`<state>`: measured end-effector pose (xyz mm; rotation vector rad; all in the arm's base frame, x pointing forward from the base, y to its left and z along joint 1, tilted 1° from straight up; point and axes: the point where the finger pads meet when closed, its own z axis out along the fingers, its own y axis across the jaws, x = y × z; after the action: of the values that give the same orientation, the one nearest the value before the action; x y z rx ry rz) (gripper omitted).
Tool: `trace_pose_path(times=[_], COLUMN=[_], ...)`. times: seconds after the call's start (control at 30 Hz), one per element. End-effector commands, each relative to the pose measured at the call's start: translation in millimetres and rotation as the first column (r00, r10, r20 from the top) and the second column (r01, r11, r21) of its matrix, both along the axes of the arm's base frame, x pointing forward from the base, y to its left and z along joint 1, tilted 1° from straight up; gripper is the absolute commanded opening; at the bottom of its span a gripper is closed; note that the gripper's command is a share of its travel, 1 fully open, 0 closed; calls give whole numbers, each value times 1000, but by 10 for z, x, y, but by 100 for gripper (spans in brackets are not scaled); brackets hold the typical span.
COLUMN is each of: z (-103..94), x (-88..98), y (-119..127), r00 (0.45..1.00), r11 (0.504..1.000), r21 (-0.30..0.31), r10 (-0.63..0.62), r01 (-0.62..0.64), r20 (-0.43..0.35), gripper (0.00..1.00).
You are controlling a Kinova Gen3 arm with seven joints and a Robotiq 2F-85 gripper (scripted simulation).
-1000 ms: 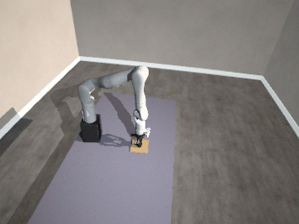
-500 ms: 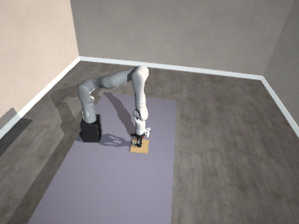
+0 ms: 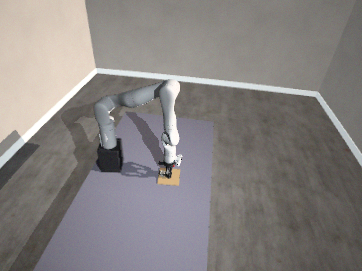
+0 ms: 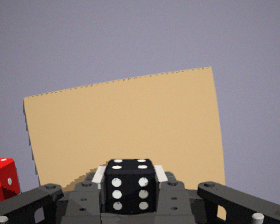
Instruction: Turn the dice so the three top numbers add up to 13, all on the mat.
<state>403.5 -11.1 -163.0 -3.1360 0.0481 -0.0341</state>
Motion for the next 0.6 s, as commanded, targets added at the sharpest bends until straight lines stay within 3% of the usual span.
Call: trace_pose_path(times=[0.0,0.13,0.57], z=[6,6,6], x=[7,7,7], y=[0,0,0], r00=[1000,1000,1000], r11=[1000,1000,1000], r21=[0,0,0], r10=[0,0,0], r01=[0,0,0], r20=[2,2,2], gripper=[26,26,46])
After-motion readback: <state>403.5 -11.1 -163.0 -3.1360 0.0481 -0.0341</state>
